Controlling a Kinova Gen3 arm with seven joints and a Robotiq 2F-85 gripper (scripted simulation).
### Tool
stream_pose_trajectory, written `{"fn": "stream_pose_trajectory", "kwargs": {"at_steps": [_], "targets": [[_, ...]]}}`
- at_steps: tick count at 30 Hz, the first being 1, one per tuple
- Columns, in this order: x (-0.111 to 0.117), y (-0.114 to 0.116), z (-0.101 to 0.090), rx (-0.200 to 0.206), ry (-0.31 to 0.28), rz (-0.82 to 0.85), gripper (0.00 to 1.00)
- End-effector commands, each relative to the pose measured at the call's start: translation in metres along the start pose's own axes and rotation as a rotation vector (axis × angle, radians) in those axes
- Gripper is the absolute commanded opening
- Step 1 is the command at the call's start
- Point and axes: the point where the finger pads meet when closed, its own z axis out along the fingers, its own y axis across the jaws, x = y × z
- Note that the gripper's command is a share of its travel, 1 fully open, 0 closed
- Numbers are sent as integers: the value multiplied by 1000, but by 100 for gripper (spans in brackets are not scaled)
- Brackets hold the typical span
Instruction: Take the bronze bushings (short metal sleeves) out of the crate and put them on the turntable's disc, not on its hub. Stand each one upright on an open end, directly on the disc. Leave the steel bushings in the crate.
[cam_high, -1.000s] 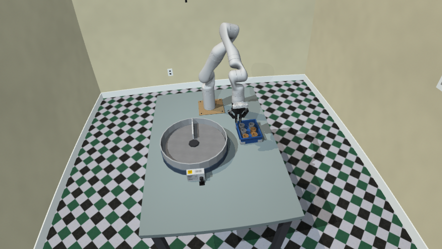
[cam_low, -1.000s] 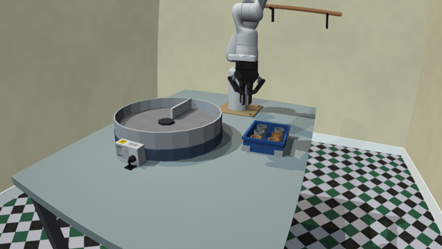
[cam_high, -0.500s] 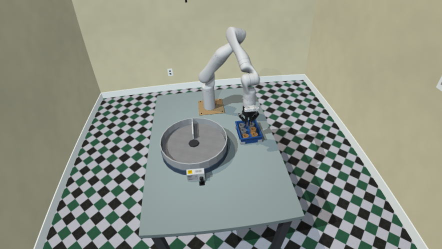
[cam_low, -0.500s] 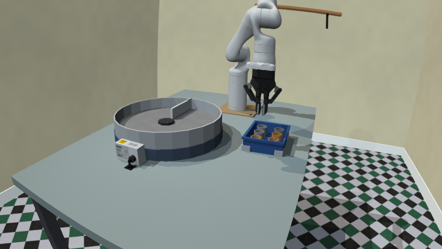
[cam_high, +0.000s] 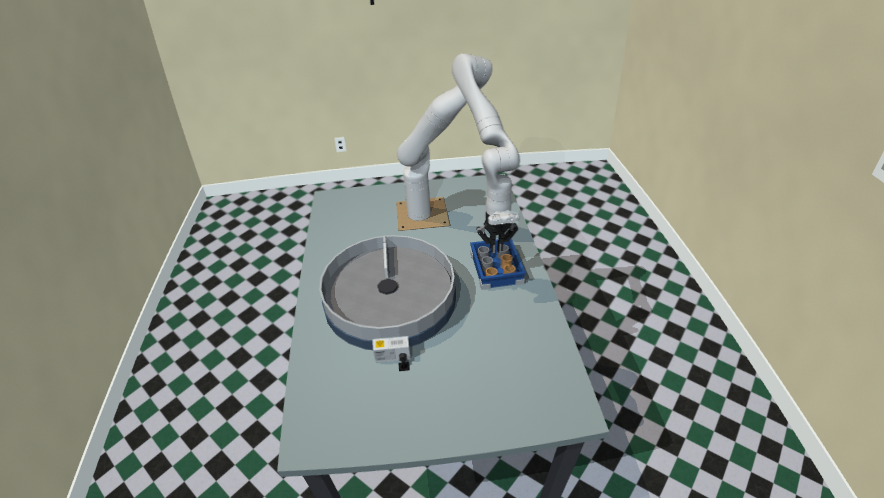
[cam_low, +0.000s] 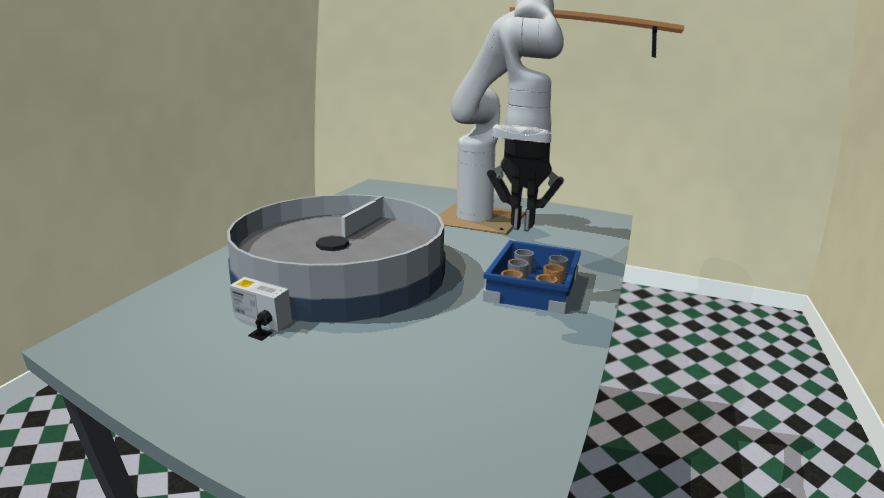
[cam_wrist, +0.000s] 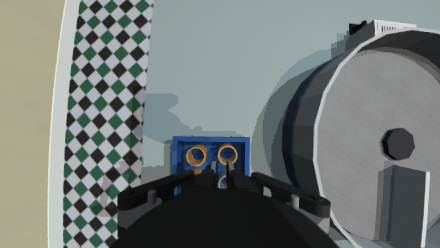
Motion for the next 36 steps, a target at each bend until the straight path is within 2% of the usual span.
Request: {"fn": "stream_pose_trajectory", "kwargs": {"at_steps": [1, 36], "targets": [[-3, -5, 0, 6, -8, 9, 12], [-3, -9, 0, 6, -8, 8, 12]]}}
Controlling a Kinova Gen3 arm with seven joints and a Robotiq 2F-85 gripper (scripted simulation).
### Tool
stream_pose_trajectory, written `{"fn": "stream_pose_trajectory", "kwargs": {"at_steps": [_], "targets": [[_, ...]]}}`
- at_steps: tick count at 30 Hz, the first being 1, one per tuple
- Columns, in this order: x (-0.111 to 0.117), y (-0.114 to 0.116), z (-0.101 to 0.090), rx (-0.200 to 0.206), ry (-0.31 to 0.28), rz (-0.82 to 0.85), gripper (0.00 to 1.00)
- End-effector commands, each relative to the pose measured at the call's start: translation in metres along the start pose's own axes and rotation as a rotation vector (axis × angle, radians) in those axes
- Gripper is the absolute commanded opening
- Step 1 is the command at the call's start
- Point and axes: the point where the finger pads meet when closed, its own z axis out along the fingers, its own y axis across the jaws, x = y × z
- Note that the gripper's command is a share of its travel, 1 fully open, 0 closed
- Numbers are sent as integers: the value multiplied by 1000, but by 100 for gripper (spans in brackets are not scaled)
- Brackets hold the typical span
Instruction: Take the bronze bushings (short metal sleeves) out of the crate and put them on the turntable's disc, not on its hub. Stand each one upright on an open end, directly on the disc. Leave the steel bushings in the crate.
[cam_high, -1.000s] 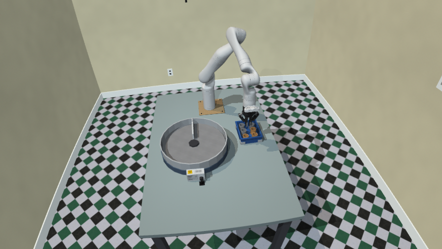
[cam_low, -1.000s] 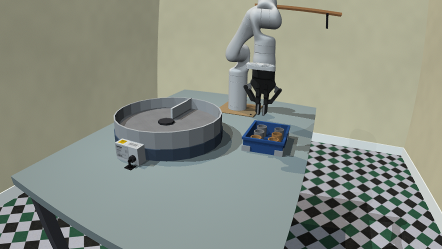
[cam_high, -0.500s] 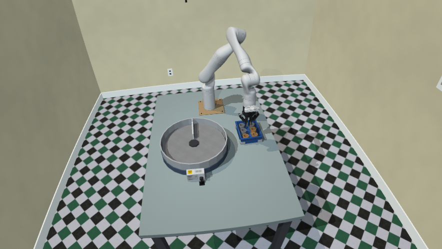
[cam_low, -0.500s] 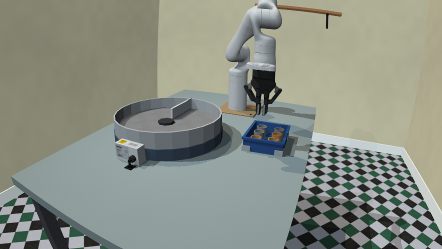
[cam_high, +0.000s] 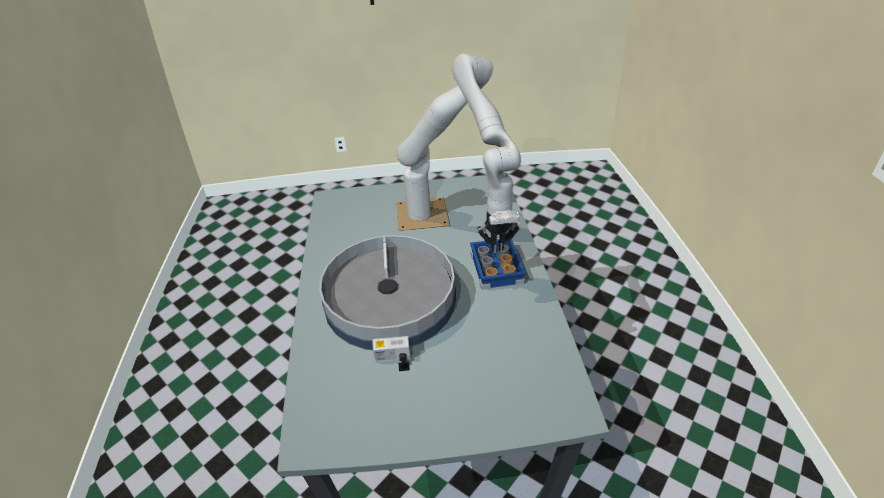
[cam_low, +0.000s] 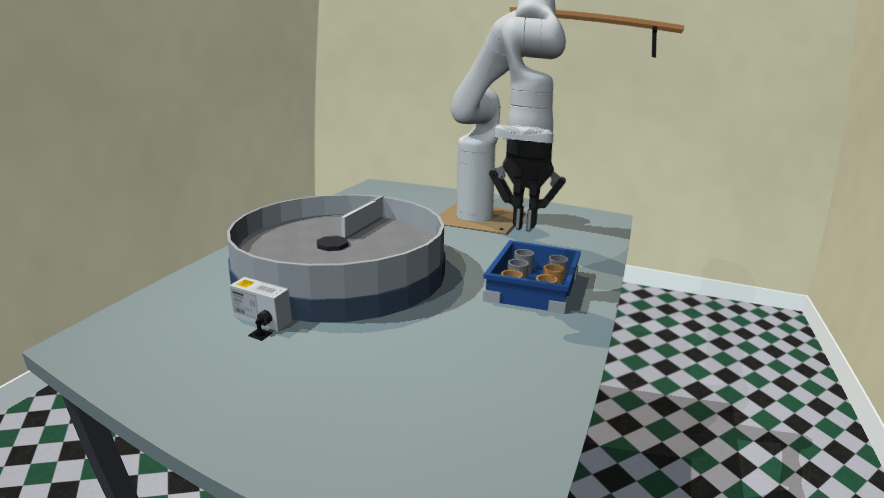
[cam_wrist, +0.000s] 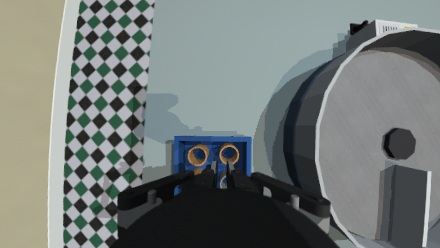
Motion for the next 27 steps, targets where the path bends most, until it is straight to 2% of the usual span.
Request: {"fn": "stream_pose_trajectory", "kwargs": {"at_steps": [1, 27], "targets": [[-3, -5, 0, 7, -8, 9, 12], [-4, -5, 2, 6, -10, 10, 12]]}}
